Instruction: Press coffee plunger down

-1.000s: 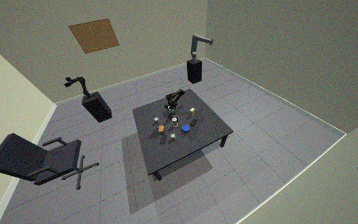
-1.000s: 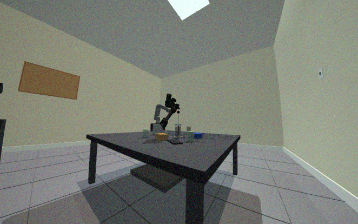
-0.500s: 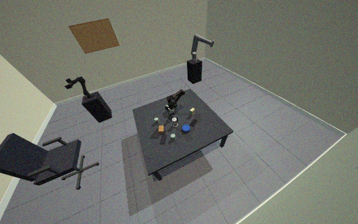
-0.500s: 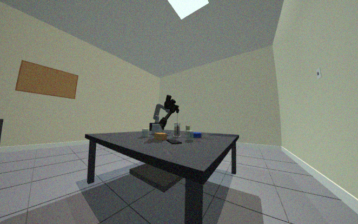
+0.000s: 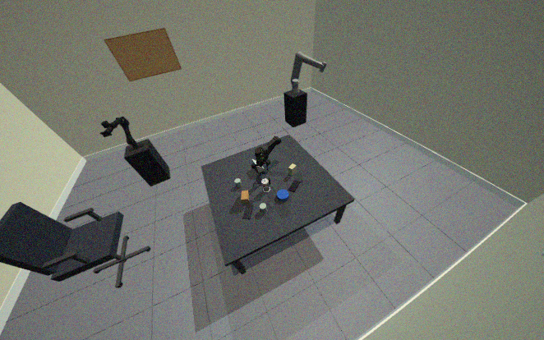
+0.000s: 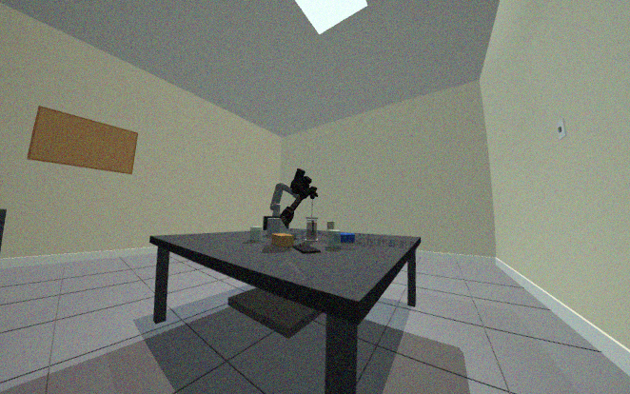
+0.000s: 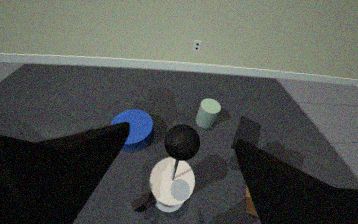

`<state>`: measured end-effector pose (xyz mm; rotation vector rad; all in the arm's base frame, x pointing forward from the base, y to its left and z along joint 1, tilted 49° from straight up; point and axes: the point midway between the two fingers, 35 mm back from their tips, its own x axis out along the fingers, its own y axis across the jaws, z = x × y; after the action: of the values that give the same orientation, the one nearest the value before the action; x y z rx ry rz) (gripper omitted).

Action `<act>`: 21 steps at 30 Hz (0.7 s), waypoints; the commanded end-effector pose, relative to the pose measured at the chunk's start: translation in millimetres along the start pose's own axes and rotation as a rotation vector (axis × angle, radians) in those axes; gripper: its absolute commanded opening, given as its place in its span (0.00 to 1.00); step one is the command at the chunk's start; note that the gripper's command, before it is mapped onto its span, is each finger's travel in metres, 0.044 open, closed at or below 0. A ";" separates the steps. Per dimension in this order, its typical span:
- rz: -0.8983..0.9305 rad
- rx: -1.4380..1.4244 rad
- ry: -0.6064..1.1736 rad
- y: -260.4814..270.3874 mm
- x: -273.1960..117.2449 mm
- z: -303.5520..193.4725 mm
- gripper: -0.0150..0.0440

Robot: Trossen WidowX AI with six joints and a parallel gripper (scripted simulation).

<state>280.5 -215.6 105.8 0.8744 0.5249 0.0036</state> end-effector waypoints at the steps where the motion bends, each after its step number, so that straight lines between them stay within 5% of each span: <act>1: -0.001 0.006 0.002 0.0 6.4 -2.0 1.00; 3: 0.000 0.006 0.002 0.1 6.7 -2.1 1.00; 15: 0.000 0.006 0.002 0.1 6.7 -2.1 0.47; 21: 0.000 0.006 0.002 0.1 6.7 -2.1 0.46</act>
<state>285.3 -212.6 102.1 0.8778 0.5273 0.0037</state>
